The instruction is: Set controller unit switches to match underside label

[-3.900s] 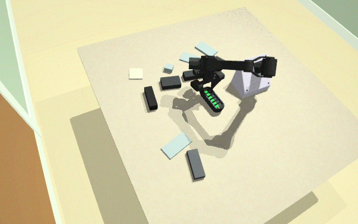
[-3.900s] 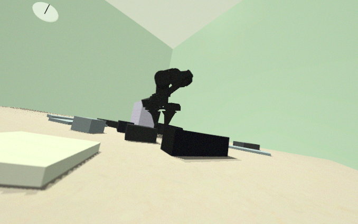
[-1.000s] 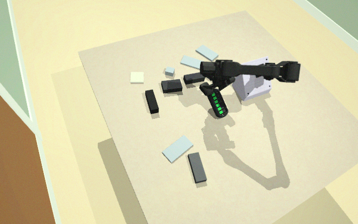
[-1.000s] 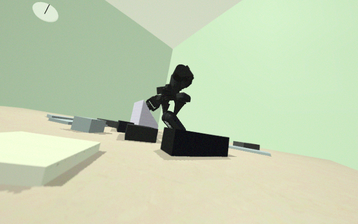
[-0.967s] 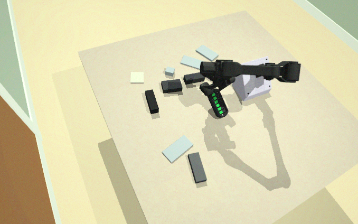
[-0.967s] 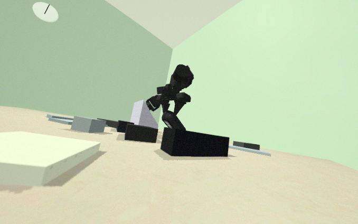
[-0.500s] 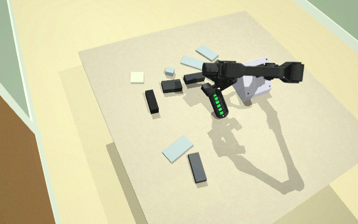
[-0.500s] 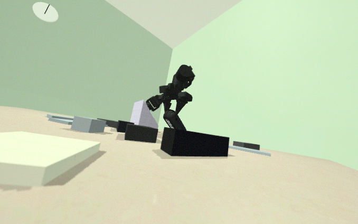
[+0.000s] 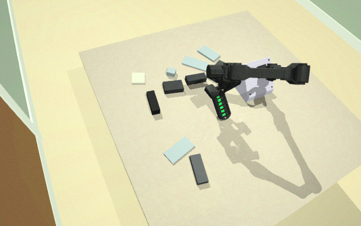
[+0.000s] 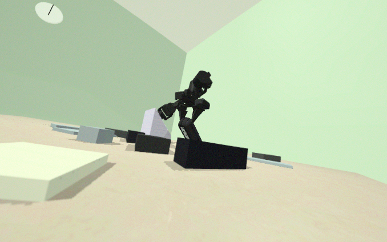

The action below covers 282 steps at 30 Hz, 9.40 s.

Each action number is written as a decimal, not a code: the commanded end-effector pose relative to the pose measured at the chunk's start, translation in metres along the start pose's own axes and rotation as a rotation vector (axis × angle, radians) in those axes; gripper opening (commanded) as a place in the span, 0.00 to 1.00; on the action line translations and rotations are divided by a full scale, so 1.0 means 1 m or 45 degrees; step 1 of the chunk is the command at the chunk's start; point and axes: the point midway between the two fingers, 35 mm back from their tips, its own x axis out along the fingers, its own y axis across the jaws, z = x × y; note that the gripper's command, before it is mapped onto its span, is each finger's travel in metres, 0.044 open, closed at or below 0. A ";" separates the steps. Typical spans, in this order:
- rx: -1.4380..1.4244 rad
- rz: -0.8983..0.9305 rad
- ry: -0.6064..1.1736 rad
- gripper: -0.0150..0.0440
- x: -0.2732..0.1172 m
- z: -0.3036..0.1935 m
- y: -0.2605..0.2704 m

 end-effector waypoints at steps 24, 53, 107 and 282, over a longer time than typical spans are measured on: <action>0.006 0.001 -0.057 0.82 -0.010 -0.024 0.000; 0.006 0.001 -0.133 0.82 -0.019 -0.048 0.000; 0.006 0.001 -0.165 0.83 -0.032 -0.087 0.000; 0.004 0.005 0.122 0.83 0.001 -0.215 0.001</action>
